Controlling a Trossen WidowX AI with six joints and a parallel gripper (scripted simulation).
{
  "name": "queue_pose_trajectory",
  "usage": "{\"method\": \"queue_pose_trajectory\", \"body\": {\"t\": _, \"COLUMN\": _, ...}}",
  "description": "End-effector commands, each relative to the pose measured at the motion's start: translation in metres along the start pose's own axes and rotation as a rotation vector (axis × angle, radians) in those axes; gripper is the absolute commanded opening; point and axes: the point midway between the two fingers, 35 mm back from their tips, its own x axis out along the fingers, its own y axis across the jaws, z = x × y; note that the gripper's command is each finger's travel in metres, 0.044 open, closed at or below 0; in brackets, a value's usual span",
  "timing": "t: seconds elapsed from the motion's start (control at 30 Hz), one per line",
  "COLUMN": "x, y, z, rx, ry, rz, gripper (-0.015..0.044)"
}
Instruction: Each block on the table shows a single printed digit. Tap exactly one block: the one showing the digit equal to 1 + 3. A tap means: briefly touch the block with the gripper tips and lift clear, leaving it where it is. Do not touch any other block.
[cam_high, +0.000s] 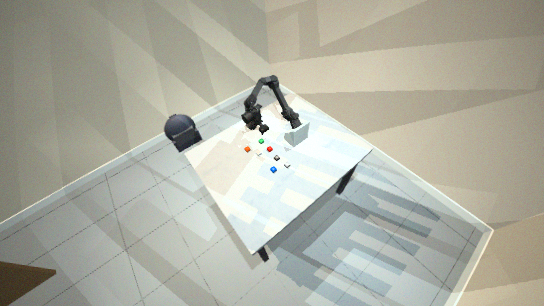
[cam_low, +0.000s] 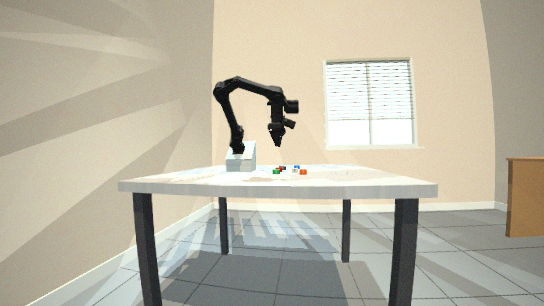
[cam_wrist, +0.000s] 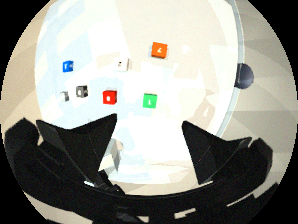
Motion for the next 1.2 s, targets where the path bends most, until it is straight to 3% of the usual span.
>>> {"method": "queue_pose_trajectory", "body": {"t": 0.0, "x": 0.002, "y": 0.038, "z": 0.003, "rx": -0.012, "ry": 0.006, "rz": 0.006, "gripper": 0.04}}
{"method": "queue_pose_trajectory", "body": {"t": 0.17, "x": 0.002, "y": 0.094, "z": -0.002, "rx": -0.011, "ry": 0.007, "rz": 0.0, "gripper": 0.04}}
{"method": "queue_pose_trajectory", "body": {"t": 0.93, "x": 0.002, "y": 0.097, "z": -0.001, "rx": -0.011, "ry": 0.007, "rz": 0.001, "gripper": 0.04}}
{"method": "queue_pose_trajectory", "body": {"t": 1.17, "x": 0.001, "y": 0.188, "z": -0.005, "rx": -0.011, "ry": 0.006, "rz": 0.007, "gripper": 0.04}}
